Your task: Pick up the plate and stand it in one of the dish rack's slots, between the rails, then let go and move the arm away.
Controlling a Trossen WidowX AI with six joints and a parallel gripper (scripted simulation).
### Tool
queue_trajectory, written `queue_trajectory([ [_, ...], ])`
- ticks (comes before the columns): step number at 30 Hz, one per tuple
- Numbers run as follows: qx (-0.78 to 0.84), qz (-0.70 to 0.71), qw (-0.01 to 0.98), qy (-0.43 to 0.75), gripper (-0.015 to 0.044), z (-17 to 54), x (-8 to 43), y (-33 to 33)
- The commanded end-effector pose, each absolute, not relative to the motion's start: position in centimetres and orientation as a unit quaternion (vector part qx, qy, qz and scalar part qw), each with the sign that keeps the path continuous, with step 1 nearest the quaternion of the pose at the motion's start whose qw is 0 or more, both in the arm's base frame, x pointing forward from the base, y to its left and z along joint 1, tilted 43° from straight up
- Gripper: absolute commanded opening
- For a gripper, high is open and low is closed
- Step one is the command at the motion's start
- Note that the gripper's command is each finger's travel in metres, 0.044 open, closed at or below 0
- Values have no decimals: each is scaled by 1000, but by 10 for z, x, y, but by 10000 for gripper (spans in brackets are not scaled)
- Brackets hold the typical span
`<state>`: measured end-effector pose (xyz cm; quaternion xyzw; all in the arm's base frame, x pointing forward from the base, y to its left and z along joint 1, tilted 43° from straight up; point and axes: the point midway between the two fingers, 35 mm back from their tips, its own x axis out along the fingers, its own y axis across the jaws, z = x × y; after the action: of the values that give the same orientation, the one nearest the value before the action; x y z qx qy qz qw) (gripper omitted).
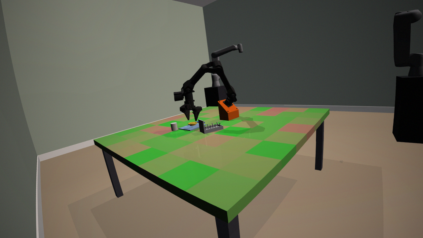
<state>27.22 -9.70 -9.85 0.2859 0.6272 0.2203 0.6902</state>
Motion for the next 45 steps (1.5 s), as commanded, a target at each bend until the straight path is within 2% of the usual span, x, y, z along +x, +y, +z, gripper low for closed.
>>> queue_trajectory([
  [1, 289, 220, 690, 625, 400, -103, 273, -93],
  [19, 290, 221, 690, 625, 400, -122, 276, -76],
  [27, 290, 221, 690, 625, 383, -122, 276, -76],
  [37, 290, 221, 690, 625, 316, -122, 276, -76],
  [45, 288, 218, 691, 626, 106, -102, 279, -101],
])
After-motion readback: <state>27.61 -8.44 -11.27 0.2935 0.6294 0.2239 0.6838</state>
